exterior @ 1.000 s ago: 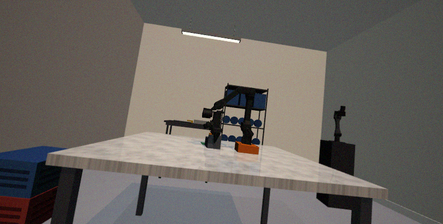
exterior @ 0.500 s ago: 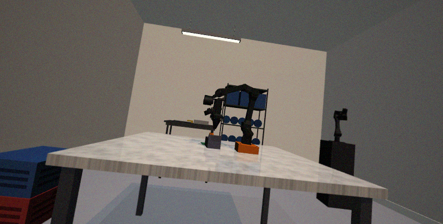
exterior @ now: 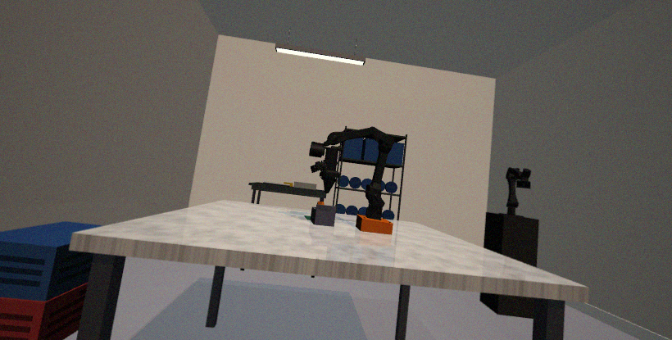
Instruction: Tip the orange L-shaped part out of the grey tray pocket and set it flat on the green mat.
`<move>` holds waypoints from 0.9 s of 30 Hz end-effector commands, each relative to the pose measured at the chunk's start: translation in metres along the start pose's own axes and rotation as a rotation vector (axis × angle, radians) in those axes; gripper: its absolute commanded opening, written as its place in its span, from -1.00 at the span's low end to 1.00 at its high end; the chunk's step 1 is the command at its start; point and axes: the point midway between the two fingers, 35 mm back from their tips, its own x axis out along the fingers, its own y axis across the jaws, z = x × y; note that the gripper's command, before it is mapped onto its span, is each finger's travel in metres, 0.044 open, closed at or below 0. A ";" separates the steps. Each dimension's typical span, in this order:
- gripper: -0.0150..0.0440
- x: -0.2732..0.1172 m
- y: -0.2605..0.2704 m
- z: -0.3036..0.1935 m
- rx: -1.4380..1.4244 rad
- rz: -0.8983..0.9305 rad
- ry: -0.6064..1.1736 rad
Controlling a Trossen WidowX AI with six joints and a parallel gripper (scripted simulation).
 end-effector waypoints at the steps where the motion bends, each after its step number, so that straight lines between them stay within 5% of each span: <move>1: 0.12 0.000 0.000 0.001 0.000 0.000 -0.001; 13: 0.12 0.000 0.000 0.001 0.000 0.000 -0.001; 15: 0.30 0.000 -0.003 0.001 0.058 -0.001 -0.001; 17: 0.46 0.000 -0.009 0.003 0.189 -0.002 0.000; 27: 0.46 -0.002 -0.062 0.009 1.287 -0.013 0.001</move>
